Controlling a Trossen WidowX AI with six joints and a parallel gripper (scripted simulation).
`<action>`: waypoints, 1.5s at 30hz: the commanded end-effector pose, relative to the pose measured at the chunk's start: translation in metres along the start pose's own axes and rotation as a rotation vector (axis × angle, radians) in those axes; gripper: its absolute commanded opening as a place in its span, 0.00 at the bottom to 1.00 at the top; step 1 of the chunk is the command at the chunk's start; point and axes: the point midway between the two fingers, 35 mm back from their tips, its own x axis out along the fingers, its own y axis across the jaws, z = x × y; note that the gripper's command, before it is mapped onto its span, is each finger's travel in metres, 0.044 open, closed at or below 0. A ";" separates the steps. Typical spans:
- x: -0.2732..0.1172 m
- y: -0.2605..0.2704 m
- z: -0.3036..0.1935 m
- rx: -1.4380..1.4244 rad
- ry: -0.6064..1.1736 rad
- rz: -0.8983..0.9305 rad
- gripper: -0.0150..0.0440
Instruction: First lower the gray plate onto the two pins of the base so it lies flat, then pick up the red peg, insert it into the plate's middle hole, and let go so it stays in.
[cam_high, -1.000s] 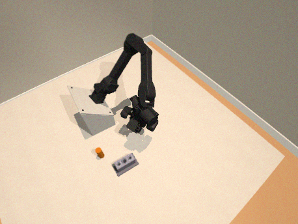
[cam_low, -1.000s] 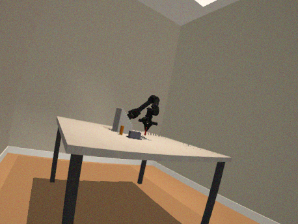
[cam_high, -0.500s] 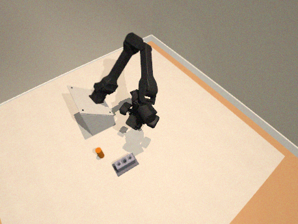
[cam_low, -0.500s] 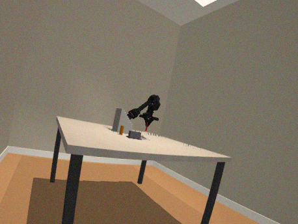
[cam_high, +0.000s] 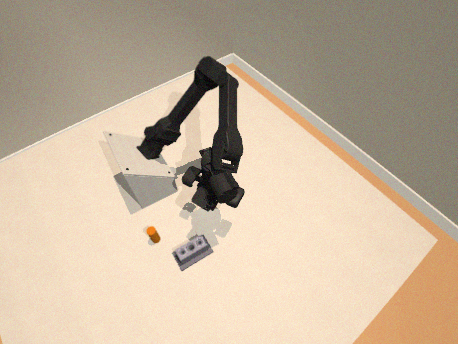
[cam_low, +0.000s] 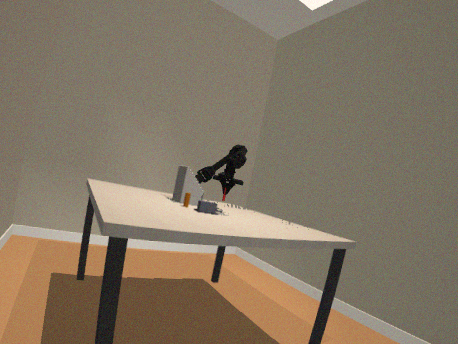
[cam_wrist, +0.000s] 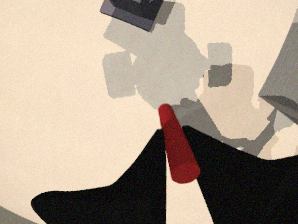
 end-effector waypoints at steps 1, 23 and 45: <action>-0.001 0.003 0.010 -0.004 -0.002 -0.003 0.25; -0.003 0.014 0.076 0.002 -0.002 -0.002 0.25; -0.001 0.008 0.145 0.000 0.007 0.002 0.25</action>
